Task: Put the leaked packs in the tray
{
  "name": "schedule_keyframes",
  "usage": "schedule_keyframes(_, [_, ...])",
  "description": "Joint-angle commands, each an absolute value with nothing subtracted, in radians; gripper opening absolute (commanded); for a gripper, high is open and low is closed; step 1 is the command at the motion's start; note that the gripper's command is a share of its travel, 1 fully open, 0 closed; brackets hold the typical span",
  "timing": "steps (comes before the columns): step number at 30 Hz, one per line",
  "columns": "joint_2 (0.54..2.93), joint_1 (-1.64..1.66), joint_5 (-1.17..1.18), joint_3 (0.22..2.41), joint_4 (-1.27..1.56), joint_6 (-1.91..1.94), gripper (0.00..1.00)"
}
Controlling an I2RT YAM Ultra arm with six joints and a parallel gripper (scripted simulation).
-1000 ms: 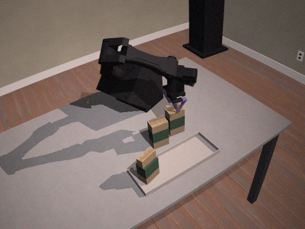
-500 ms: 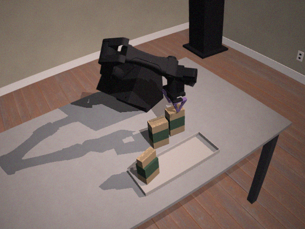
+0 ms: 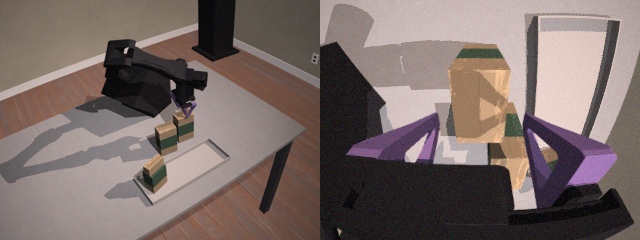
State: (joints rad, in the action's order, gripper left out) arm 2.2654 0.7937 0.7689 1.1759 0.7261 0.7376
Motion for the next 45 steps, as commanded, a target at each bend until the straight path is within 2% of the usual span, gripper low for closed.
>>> schedule_keyframes(1, [2.278, 0.813, 0.769, 1.173, 0.71, 0.743, 0.79])
schedule_keyframes(29, [2.34, 0.713, 0.79, 1.107, 0.508, 0.866, 0.79])
schedule_keyframes(45, [2.339, 0.71, 0.788, 1.107, 0.49, 0.875, 0.79])
